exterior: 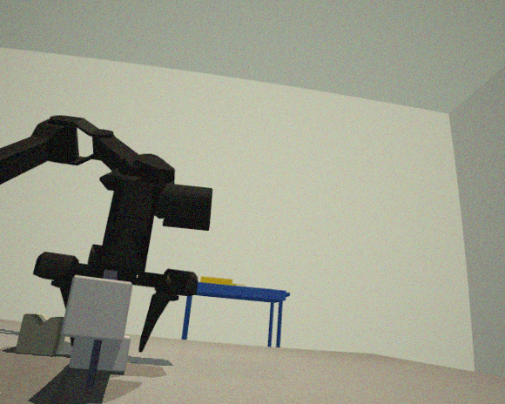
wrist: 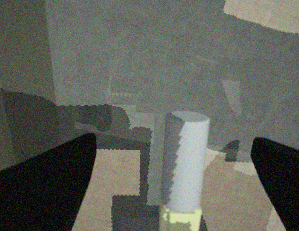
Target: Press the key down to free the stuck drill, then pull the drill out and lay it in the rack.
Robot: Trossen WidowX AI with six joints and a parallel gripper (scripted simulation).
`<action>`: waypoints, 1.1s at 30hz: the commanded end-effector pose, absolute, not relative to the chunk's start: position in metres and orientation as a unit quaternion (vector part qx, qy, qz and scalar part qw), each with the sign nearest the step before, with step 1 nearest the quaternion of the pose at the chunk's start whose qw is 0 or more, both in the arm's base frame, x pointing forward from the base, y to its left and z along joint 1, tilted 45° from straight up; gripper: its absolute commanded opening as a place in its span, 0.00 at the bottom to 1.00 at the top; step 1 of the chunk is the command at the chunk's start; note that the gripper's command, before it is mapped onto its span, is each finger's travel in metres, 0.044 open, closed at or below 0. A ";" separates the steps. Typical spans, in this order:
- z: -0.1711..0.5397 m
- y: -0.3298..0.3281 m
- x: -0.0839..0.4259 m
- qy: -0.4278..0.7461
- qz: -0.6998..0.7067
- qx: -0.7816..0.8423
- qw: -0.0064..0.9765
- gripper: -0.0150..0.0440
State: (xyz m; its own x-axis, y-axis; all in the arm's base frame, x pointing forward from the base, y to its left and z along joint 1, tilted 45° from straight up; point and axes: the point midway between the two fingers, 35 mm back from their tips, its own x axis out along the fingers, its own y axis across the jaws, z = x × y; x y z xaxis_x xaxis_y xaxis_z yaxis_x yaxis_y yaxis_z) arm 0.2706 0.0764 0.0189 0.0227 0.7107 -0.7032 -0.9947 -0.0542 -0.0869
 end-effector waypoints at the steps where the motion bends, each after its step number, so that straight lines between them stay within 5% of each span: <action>1: 0.019 0.076 0.271 0.233 0.659 -0.305 0.647 0.73; 10: 0.019 0.076 0.271 0.233 0.659 -0.305 0.647 0.33; 17: 0.019 0.076 0.271 0.233 0.659 -0.305 0.647 0.25; 33: 0.028 0.083 0.268 0.233 0.660 -0.304 0.646 0.25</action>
